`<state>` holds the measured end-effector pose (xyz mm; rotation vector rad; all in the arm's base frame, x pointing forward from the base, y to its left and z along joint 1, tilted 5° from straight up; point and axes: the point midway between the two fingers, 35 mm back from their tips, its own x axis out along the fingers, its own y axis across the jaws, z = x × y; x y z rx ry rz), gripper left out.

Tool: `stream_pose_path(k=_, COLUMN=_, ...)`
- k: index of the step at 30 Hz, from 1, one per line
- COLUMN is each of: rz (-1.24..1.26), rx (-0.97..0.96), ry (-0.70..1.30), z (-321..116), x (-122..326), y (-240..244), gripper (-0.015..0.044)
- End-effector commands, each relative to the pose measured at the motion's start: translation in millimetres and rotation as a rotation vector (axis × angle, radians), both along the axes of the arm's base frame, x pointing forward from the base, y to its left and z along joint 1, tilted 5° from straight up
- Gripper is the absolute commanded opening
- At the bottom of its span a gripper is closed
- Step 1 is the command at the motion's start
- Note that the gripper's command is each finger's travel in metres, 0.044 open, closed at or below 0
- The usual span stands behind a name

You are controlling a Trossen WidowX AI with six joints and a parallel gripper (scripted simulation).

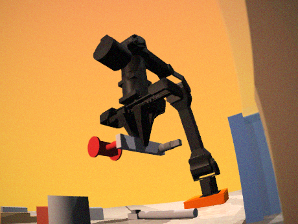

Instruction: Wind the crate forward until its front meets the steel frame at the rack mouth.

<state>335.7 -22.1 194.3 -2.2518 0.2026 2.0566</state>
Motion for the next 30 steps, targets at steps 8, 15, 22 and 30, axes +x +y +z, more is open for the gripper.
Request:
stream_pose_path(k=8, rz=-0.240, rx=0.042, ry=-0.054, z=8, x=3, y=7, gripper=0.0000)
stream_pose_path(k=15, rz=-0.417, rx=0.072, ry=-0.080, z=10, x=5, y=28, gripper=0.0000)
stream_pose_path(k=22, rz=-0.582, rx=0.111, ry=-0.090, z=10, x=3, y=54, gripper=0.0000)
stream_pose_path(k=30, rz=-0.721, rx=0.157, ry=-0.106, z=12, x=-1, y=83, gripper=0.0000)
